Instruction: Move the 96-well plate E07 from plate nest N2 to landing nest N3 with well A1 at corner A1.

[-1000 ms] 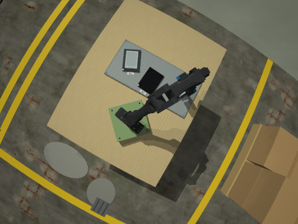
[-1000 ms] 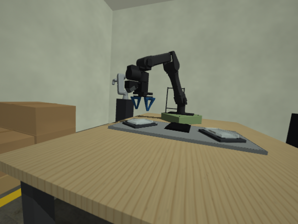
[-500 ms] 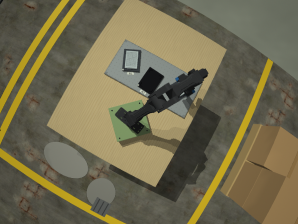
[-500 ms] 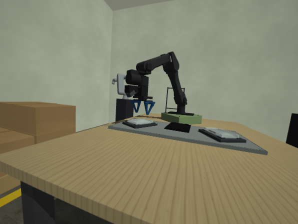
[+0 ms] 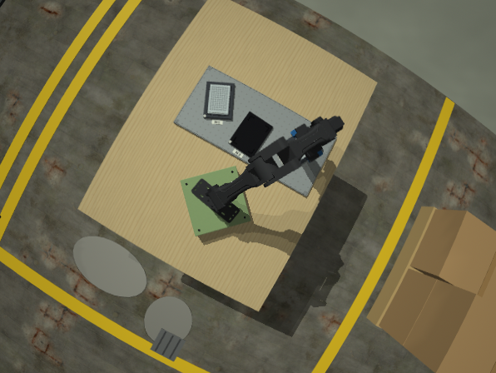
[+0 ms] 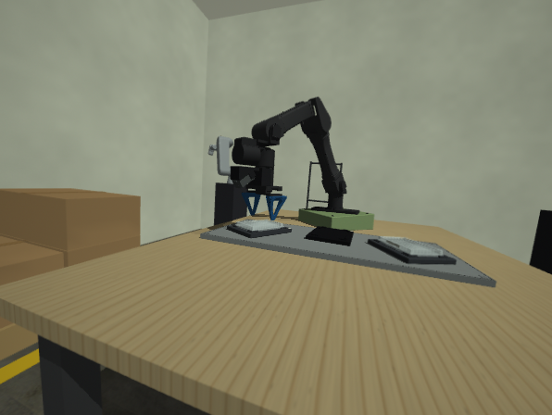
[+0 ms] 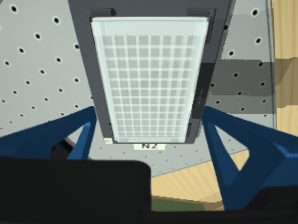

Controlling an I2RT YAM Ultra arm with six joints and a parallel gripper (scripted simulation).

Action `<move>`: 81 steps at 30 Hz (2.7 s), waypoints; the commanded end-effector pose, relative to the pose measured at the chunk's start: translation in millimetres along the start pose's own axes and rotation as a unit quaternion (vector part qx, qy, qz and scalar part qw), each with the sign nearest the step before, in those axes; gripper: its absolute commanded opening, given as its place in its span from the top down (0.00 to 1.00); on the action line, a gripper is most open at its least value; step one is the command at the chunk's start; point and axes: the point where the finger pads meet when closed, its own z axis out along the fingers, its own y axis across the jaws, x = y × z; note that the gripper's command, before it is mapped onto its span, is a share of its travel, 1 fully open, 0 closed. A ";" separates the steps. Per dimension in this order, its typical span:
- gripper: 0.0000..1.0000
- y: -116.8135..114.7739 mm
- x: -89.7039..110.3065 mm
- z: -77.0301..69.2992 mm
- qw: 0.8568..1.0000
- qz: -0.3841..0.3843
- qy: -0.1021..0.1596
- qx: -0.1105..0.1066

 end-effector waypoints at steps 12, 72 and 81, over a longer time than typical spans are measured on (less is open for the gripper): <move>0.00 -0.4 -8.4 13.5 1.000 0.000 -0.018 0.000; 1.00 -0.4 -8.6 20.7 1.000 0.000 -0.018 0.000; 1.00 -0.4 -8.1 9.0 1.000 0.000 -0.018 0.000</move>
